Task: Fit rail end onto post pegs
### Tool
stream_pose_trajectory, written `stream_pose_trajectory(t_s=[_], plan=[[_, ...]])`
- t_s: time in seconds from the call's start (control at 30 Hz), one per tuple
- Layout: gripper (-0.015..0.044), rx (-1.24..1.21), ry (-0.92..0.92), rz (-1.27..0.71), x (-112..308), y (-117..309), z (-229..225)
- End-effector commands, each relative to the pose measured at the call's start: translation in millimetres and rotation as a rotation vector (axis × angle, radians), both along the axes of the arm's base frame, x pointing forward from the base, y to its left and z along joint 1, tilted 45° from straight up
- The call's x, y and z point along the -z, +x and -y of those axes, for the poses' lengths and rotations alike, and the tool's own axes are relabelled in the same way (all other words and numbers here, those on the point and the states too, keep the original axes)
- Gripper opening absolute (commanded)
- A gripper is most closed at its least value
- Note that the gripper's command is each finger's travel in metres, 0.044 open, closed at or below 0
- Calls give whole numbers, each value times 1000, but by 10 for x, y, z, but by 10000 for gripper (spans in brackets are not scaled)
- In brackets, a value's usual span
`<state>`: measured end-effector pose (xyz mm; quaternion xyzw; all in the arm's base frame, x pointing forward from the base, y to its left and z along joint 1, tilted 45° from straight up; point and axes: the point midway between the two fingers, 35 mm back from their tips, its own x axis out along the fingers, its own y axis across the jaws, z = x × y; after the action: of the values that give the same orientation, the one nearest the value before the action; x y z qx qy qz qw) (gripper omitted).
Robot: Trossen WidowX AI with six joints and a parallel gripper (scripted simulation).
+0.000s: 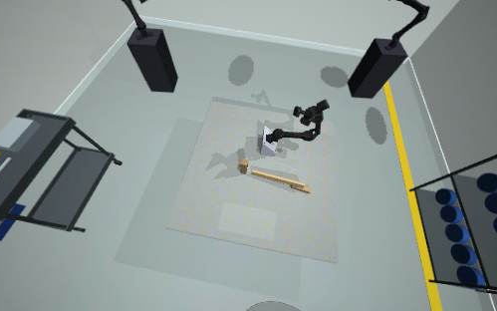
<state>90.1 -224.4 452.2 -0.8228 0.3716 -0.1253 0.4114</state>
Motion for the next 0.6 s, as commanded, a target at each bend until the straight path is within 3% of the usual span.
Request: stream_pose_trajectory(t_s=[0.0, 0.3, 0.57], plan=[[426, -3, 7, 2, 14, 9, 11], [440, -194, 425, 55, 858, 636, 466], [440, -283, 767, 37, 1546, 1212, 437]])
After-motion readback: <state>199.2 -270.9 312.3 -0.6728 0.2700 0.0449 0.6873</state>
